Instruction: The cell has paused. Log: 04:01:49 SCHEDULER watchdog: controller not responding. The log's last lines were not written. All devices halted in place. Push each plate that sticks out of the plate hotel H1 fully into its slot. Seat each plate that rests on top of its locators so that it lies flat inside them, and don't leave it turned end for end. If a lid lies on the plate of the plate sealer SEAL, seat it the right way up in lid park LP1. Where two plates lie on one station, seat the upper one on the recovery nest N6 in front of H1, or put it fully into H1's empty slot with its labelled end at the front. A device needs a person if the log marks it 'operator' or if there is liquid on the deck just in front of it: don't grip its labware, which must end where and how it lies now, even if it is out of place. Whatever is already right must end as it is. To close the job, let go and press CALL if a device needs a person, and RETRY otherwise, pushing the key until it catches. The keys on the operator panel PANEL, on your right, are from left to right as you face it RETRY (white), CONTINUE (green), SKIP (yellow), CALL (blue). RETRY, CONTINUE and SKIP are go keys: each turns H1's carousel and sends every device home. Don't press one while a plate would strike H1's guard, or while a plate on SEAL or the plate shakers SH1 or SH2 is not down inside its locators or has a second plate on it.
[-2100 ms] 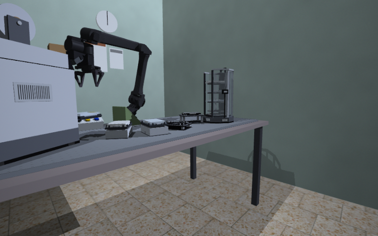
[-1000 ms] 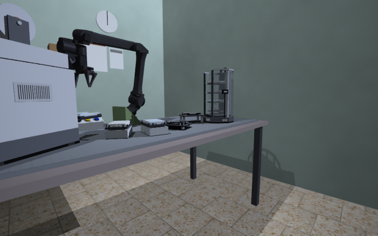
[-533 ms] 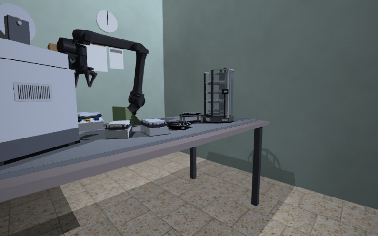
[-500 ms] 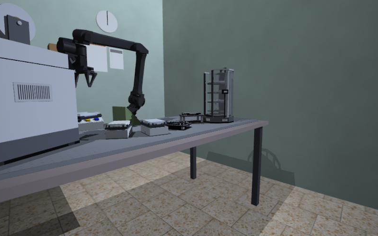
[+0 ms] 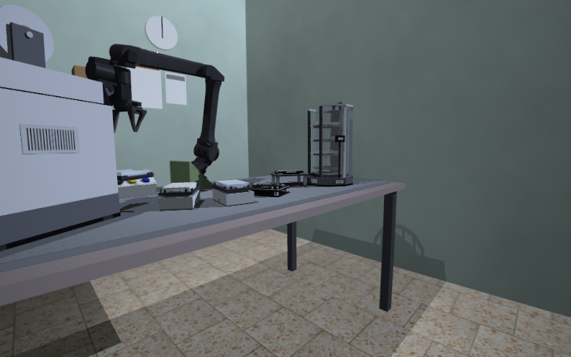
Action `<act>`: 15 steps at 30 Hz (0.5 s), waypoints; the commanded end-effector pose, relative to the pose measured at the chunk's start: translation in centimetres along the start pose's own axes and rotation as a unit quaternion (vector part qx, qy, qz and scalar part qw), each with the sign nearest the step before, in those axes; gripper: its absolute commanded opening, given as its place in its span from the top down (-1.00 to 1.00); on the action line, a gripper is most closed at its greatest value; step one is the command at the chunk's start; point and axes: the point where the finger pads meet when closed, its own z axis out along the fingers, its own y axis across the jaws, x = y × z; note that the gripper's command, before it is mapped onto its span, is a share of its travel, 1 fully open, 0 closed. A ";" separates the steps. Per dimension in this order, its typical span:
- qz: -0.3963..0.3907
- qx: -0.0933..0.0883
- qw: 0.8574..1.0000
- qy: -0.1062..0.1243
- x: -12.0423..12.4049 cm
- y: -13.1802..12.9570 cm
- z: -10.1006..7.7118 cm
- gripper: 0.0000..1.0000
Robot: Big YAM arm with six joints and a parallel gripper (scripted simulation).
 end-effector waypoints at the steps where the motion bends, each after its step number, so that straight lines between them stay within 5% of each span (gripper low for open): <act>1: 0.003 0.003 1.000 0.007 -0.4 0.3 1.9 -1.00; 15: 0.003 0.002 1.000 0.007 -0.2 0.4 7.9 -1.00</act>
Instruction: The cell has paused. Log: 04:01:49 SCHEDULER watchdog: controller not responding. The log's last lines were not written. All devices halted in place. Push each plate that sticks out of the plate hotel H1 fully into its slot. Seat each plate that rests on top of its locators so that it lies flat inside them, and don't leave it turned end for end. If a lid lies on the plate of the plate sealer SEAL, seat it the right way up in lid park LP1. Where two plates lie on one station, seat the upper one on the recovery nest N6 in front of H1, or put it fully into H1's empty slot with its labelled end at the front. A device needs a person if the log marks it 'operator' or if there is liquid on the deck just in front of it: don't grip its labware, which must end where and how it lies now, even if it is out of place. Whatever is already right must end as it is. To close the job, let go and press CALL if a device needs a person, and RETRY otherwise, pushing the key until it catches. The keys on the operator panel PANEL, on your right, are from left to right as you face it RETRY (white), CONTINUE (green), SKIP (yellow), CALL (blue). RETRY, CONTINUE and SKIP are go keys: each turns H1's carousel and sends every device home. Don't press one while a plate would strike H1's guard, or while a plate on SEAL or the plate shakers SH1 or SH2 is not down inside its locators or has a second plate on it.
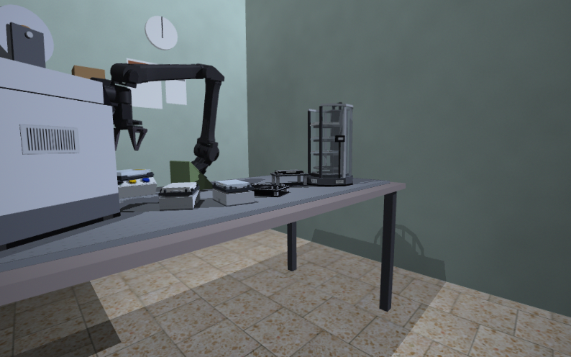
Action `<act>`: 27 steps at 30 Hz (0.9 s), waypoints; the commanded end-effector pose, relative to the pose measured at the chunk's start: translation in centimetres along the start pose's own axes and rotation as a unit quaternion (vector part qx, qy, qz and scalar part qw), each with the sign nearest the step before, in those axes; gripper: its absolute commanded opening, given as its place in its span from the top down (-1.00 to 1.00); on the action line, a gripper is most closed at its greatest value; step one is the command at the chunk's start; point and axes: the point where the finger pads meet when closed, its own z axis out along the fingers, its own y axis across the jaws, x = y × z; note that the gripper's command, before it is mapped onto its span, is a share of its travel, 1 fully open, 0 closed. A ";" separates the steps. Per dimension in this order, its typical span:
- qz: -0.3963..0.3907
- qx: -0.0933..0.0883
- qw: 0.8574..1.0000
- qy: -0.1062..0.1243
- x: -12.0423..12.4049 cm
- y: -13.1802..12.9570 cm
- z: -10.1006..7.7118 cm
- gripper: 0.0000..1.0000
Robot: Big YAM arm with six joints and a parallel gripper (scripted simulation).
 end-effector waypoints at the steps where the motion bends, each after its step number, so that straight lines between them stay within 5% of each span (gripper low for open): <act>1: 0.003 0.005 1.000 0.008 -0.4 0.6 2.2 -1.00; 4: 0.003 0.005 1.000 0.008 -0.4 0.6 3.3 -1.00; 27: 0.003 0.005 1.000 0.008 -0.1 0.8 2.8 -1.00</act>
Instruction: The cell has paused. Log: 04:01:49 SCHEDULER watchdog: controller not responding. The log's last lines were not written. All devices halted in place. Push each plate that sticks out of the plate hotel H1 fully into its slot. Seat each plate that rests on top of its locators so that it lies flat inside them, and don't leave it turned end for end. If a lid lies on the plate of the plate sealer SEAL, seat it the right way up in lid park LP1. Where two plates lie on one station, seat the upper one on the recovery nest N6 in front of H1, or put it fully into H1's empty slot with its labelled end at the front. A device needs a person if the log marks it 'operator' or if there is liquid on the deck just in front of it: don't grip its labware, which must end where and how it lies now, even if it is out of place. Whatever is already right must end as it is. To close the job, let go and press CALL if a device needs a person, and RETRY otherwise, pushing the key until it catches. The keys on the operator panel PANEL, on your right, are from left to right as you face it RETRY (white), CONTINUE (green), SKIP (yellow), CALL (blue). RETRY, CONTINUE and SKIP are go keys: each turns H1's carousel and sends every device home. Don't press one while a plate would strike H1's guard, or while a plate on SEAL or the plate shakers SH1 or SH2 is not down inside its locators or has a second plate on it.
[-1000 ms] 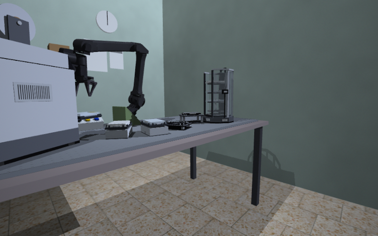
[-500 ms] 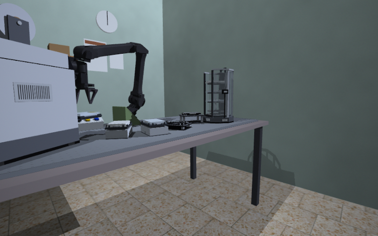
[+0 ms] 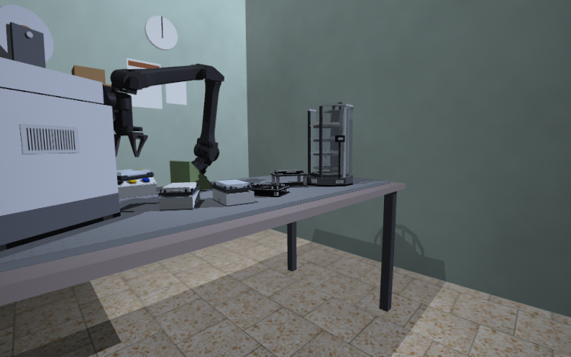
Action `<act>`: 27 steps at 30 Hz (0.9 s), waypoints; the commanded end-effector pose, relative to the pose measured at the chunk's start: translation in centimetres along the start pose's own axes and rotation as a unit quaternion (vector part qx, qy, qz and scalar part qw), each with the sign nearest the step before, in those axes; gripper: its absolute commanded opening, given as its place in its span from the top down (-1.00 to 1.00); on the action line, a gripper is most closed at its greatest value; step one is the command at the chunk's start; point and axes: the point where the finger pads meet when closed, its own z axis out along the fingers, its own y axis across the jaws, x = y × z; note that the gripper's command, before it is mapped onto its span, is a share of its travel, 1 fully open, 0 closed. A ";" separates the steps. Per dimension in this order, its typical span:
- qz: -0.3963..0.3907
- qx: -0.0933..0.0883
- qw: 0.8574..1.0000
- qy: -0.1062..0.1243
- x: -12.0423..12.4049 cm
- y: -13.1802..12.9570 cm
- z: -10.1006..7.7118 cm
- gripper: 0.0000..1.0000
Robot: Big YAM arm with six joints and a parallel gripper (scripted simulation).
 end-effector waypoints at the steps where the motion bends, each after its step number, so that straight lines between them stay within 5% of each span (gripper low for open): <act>1: 0.001 0.004 1.000 0.004 0.0 0.6 0.7 -1.00; 24: 0.000 0.004 1.000 0.000 0.0 0.7 0.3 -1.00; 27: 0.001 0.003 1.000 0.005 -0.1 0.5 1.5 -1.00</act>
